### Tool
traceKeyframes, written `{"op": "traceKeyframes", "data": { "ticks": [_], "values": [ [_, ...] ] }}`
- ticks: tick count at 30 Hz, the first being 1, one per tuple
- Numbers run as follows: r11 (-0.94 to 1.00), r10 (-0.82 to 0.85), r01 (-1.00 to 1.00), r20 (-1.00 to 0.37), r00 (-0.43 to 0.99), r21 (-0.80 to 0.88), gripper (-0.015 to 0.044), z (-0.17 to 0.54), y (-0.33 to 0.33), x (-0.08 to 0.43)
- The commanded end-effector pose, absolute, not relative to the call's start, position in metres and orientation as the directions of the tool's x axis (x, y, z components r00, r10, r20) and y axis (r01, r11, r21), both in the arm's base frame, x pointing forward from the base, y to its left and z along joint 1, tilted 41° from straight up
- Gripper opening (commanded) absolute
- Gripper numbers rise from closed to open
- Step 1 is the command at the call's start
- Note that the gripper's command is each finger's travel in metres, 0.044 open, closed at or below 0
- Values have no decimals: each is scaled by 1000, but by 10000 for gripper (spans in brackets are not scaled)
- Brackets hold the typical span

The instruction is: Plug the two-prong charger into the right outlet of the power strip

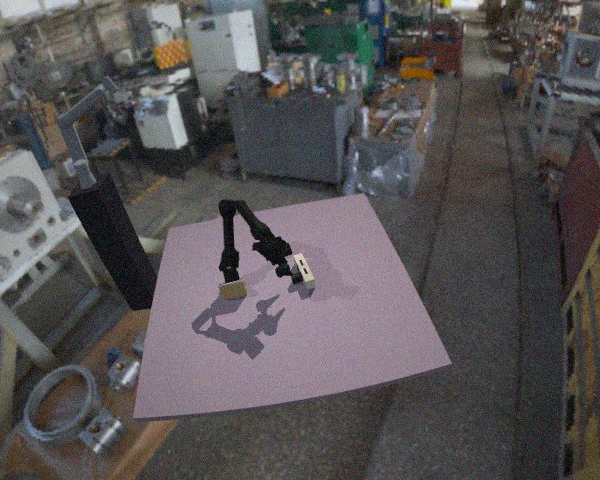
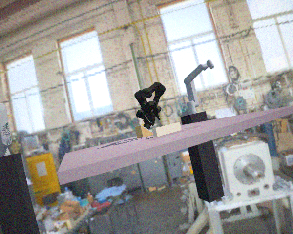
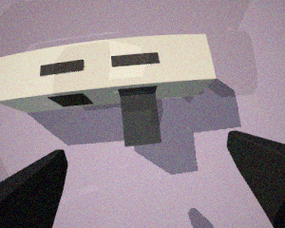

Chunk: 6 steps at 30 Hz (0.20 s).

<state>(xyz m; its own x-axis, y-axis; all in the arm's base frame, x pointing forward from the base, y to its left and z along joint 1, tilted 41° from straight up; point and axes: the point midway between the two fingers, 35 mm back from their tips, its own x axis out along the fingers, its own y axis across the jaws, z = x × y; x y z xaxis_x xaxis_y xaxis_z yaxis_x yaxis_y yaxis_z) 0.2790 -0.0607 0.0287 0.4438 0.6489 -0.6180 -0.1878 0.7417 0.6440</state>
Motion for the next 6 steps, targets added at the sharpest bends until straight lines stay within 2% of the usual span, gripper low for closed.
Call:
{"op": "traceKeyframes", "data": {
  "ticks": [1, 6],
  "values": [
    [740, 650, -185, -615, 446, 647, 440, 29, -60, 279],
    [740, 650, -185, -615, 446, 647, 440, 29, -60, 279]
  ]
}}
